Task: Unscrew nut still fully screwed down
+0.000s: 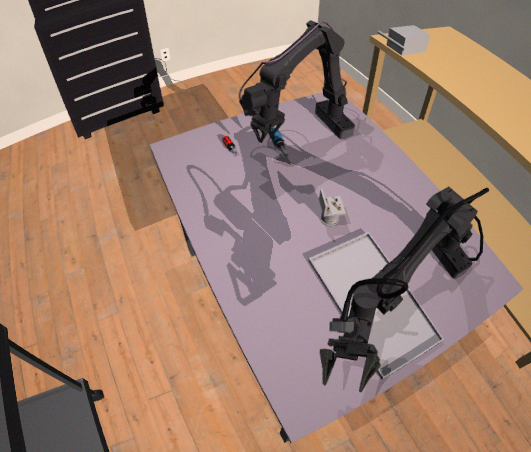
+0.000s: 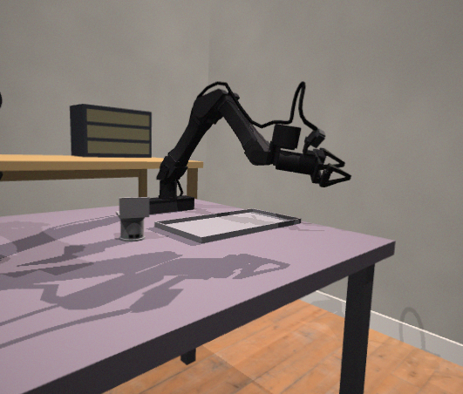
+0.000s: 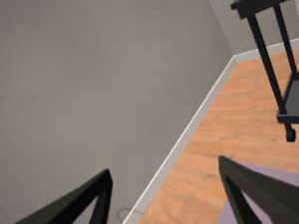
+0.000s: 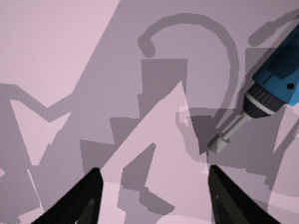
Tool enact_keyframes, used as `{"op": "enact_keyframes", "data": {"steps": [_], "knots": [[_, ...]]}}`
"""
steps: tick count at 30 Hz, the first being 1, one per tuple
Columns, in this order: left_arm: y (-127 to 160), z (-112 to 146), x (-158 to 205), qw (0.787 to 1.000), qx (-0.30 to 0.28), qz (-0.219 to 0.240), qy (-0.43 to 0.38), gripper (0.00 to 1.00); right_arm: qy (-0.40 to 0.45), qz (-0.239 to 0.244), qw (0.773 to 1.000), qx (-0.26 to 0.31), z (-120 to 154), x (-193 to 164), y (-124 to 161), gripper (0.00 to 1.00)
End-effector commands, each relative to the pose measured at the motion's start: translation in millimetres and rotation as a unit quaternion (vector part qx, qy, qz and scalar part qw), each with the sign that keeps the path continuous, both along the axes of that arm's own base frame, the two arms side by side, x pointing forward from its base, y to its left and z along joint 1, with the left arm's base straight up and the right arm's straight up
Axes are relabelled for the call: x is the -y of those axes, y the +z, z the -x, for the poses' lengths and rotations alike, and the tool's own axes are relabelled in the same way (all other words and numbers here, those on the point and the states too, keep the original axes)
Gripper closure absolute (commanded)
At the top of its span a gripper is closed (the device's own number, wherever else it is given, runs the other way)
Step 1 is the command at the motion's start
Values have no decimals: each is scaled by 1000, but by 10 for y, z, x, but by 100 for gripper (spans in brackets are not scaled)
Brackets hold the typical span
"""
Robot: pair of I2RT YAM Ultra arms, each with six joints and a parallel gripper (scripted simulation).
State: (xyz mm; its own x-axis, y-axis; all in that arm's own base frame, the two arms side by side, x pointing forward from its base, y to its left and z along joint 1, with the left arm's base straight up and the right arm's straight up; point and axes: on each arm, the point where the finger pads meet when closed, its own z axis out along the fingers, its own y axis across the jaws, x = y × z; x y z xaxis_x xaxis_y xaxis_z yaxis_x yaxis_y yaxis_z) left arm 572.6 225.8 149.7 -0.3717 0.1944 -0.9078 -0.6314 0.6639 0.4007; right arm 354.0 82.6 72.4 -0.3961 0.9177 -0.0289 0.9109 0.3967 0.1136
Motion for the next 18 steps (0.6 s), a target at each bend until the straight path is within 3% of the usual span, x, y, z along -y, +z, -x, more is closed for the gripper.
{"op": "enact_keyframes", "data": {"steps": [1, 5, 18], "knots": [[178, -45, -26, 1000, 14, -6, 1, 14, 38, 7, 999, 16, -141, -118, 133, 35], [178, -45, -26, 1000, 14, -6, 1, 14, 28, 6, 999, 23, -163, -45, 185, 35], [178, -45, -26, 1000, 14, -6, 1, 14, 187, 6, 981, 57, -323, -1031, 358, 35]]}}
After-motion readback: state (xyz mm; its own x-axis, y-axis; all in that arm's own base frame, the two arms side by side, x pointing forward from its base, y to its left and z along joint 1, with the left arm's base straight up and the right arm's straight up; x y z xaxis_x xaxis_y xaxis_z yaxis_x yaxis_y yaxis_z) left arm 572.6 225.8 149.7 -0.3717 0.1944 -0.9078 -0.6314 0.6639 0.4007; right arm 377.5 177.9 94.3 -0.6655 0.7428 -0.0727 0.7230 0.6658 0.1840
